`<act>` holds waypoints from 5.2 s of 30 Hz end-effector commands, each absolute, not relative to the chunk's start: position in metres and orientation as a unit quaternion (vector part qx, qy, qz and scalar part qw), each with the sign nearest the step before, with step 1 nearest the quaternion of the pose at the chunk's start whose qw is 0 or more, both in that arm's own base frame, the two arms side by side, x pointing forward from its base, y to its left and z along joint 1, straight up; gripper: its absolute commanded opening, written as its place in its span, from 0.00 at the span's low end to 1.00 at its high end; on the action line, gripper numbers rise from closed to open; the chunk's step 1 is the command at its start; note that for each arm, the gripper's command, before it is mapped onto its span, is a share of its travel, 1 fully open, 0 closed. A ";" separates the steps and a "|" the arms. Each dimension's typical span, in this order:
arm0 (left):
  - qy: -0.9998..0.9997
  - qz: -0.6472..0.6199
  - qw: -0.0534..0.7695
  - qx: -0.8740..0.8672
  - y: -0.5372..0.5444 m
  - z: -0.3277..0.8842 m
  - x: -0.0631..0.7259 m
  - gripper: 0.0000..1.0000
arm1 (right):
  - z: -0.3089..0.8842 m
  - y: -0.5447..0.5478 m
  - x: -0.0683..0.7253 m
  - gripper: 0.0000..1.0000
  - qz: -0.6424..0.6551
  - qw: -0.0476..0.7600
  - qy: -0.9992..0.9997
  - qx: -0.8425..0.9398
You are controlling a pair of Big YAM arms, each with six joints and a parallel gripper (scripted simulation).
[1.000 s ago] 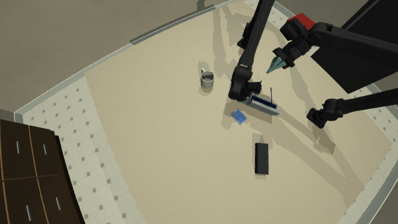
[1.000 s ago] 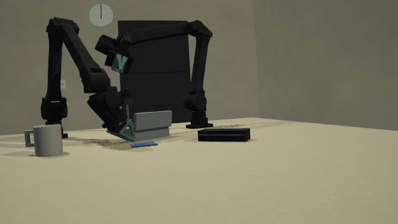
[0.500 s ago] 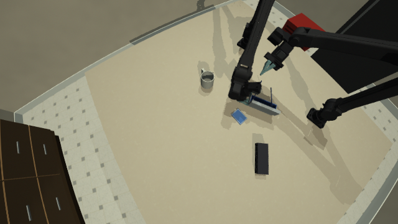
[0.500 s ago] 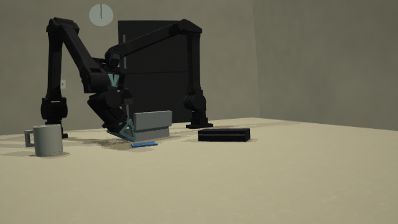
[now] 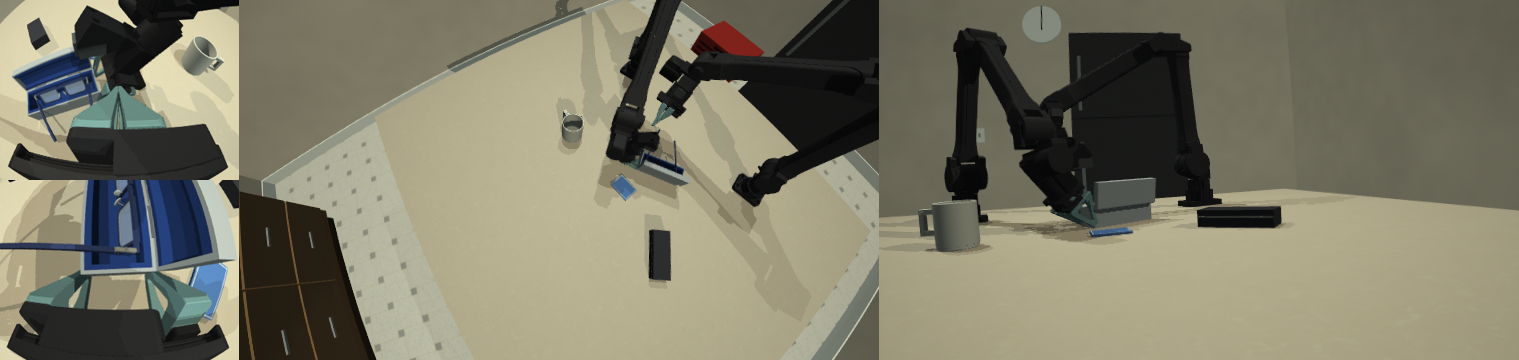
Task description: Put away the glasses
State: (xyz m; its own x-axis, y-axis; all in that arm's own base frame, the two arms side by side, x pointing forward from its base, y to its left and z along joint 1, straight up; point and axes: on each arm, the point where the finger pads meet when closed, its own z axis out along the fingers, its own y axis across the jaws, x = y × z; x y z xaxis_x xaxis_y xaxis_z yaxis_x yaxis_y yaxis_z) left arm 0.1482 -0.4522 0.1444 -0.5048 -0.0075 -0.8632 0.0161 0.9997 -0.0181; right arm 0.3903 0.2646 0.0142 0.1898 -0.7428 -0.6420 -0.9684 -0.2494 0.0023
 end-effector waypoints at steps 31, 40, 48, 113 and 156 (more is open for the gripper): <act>0.866 0.000 0.500 0.008 -0.453 0.100 0.149 0.00 | 0.029 0.264 0.400 0.57 0.263 0.225 0.572 -0.744; 0.866 -0.008 0.500 0.001 -0.460 0.095 0.152 0.00 | 0.029 0.264 0.400 0.57 0.263 0.225 0.572 -0.744; 0.866 0.001 0.500 0.008 -0.452 0.074 0.152 0.00 | 0.029 0.264 0.400 0.57 0.263 0.225 0.572 -0.744; 0.932 0.023 0.345 -0.114 -0.409 0.083 0.141 0.00 | 0.029 0.264 0.400 0.57 0.263 0.225 0.572 -0.744; 0.952 0.033 0.255 -0.165 -0.381 0.079 0.128 0.00 | 0.029 0.264 0.400 0.57 0.263 0.225 0.572 -0.744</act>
